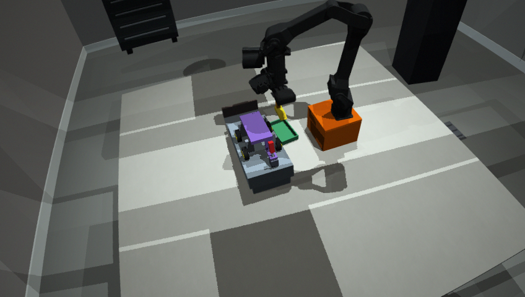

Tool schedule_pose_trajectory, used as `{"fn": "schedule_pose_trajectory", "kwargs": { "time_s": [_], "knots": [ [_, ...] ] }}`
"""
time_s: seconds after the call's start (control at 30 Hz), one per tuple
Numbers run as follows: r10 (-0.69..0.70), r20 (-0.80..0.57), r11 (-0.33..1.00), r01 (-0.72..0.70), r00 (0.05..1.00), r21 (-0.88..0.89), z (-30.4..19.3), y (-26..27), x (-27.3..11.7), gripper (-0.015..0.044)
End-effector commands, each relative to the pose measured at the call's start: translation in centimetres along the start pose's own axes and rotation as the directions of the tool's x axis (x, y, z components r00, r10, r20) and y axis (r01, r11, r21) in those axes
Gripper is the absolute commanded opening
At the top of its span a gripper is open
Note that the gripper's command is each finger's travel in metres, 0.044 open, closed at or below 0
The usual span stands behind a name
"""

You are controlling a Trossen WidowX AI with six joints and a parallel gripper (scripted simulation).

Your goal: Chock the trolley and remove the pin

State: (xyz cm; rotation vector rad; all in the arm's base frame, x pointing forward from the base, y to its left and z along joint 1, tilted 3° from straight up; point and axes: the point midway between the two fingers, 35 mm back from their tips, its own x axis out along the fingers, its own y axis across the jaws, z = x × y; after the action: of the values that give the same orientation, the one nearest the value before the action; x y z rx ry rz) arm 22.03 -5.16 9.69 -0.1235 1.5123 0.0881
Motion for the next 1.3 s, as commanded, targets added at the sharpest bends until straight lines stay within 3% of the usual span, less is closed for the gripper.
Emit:
{"fn": "schedule_pose_trajectory", "kwargs": {
  "time_s": [0.0,0.43,0.67,1.27],
  "knots": [
    [-0.001,0.010,1.000,0.001,1.000,0.000,0.5,-1.5,-0.1,0.0000],
    [-0.006,0.011,1.000,0.006,1.000,0.000,2.1,-6.7,-0.1,0.0000],
    [0.109,0.010,0.994,-0.109,0.994,-0.002,2.1,-7.4,-0.1,0.0000],
    [0.114,0.013,0.994,-0.114,0.993,-0.002,5.2,-7.7,0.6,0.0000]
  ]
}}
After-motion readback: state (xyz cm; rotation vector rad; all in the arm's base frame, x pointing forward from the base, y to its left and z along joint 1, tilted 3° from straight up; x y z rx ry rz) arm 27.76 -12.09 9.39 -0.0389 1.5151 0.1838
